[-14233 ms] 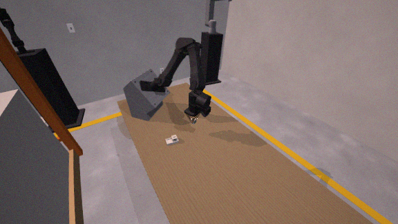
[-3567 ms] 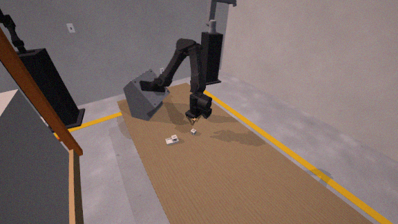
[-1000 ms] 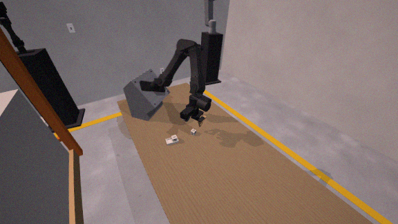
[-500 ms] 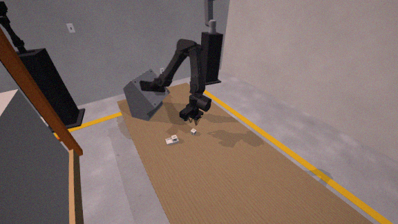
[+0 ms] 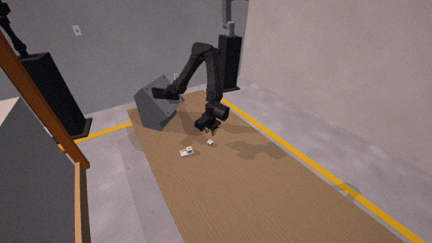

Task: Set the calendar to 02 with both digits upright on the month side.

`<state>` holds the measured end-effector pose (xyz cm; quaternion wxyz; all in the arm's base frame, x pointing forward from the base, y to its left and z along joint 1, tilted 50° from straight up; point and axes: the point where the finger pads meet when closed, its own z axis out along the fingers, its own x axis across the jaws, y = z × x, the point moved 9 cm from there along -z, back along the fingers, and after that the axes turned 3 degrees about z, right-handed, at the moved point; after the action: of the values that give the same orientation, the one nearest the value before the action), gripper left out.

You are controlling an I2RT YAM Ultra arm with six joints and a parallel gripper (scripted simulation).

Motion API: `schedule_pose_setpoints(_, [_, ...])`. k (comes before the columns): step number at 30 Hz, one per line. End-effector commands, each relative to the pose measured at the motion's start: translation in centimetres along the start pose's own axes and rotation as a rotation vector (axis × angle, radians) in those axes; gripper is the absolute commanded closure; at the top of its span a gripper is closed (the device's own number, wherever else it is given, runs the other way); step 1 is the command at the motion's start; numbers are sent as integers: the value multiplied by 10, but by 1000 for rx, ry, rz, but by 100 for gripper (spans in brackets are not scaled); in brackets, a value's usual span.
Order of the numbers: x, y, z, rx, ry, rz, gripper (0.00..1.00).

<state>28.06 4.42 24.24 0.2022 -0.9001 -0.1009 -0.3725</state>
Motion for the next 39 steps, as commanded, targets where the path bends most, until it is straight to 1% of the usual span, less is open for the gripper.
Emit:
schedule_pose_setpoints(1, [1,0,-1,-6,6,-1,55])
schedule_pose_setpoints(12, [1,0,-1,-6,6,-1,55])
schedule_pose_setpoints(19, [1,0,3,-6,6,-1,55])
schedule_pose_setpoints(27, [1,0,9,-6,6,-1,55])
schedule_pose_setpoints(39, [1,-1,28,-6,6,-1,55])
